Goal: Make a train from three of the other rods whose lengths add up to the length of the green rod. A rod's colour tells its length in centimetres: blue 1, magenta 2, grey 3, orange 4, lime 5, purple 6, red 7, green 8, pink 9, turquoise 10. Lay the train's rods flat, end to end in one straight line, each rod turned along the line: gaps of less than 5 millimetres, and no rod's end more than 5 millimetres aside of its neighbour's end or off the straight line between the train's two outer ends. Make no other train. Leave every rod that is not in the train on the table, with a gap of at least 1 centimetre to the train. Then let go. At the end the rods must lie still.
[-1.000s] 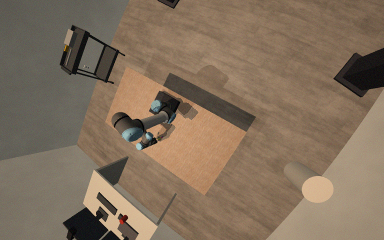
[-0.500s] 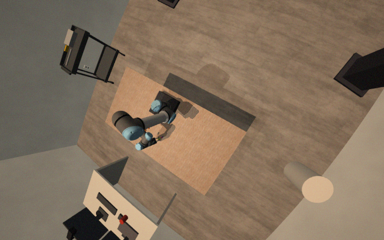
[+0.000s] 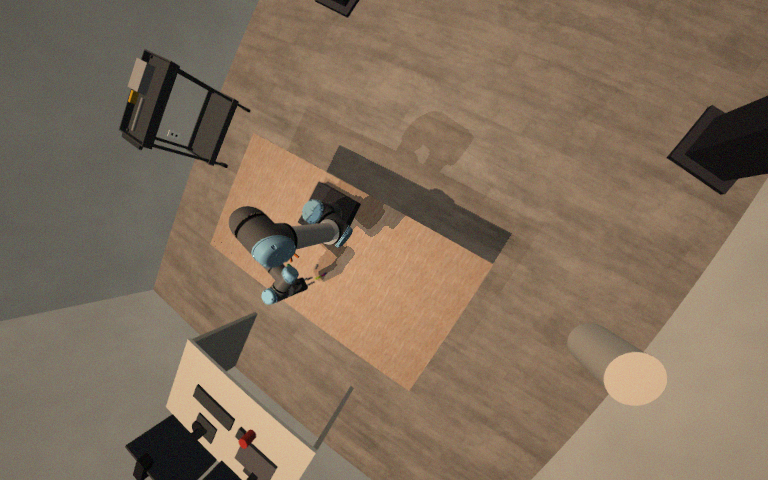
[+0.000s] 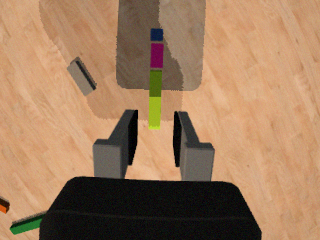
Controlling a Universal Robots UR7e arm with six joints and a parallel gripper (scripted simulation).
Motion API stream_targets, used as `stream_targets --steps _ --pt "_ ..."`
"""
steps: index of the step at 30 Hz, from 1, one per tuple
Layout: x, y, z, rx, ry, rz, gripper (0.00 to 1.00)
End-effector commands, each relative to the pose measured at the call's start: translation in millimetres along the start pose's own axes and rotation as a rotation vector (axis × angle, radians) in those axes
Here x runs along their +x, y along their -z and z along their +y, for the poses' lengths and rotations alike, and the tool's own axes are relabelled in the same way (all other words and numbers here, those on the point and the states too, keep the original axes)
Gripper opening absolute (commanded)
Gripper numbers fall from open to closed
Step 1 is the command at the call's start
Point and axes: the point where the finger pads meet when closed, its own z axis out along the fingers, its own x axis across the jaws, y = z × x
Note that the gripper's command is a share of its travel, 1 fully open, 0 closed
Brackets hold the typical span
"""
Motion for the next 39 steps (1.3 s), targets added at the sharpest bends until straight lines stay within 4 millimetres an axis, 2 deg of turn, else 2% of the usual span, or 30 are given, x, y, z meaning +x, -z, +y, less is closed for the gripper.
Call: stream_targets --steps 1,5,6,27,34,39 --pt "-0.8 20.7 -2.1 0.013 0.000 -0.005 0.54" --pt "-0.8 22.7 -2.1 0.013 0.000 -0.005 0.54" --pt "-0.8 22.7 -2.1 0.013 0.000 -0.005 1.00" --pt "-1.2 21.7 -3.4 0.016 0.000 -0.006 1.00" --pt "-0.7 30.3 -2.0 0.013 0.000 -0.005 1.00" --pt "-0.6 50.6 -1.8 0.013 0.000 -0.005 1.00"
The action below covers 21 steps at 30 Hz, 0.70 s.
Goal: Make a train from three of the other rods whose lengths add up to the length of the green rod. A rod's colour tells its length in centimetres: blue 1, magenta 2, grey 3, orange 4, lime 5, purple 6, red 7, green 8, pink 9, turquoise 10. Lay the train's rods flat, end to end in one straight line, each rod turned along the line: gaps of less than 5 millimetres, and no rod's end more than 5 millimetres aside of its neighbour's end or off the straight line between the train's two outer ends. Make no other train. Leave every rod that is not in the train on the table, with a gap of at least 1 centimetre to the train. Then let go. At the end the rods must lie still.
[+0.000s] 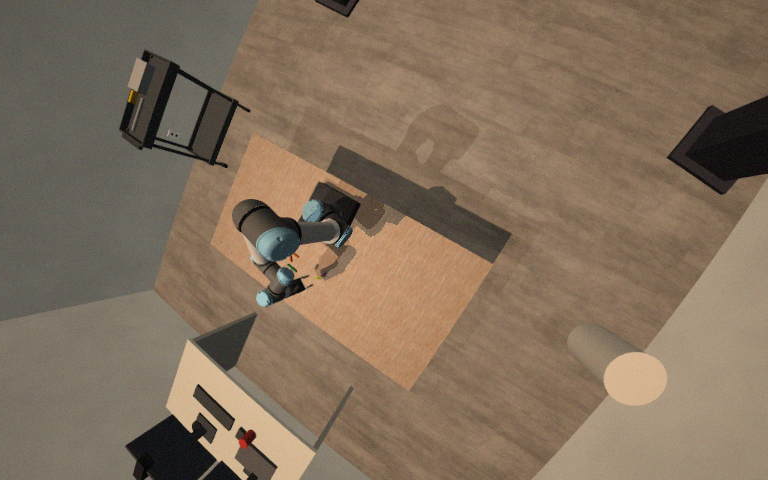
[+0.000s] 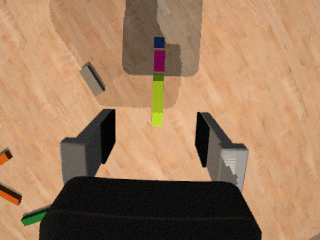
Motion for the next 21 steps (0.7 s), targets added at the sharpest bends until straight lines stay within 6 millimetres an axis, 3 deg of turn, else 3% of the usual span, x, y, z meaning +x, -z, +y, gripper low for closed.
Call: stream_targets --steps 1,10,21 --pt "0.7 26.6 1.3 -0.004 0.000 0.002 1.00" --pt "0.7 72.8 1.0 -0.004 0.000 0.002 1.00" --pt "0.6 84.5 1.0 -0.004 0.000 0.002 1.00"
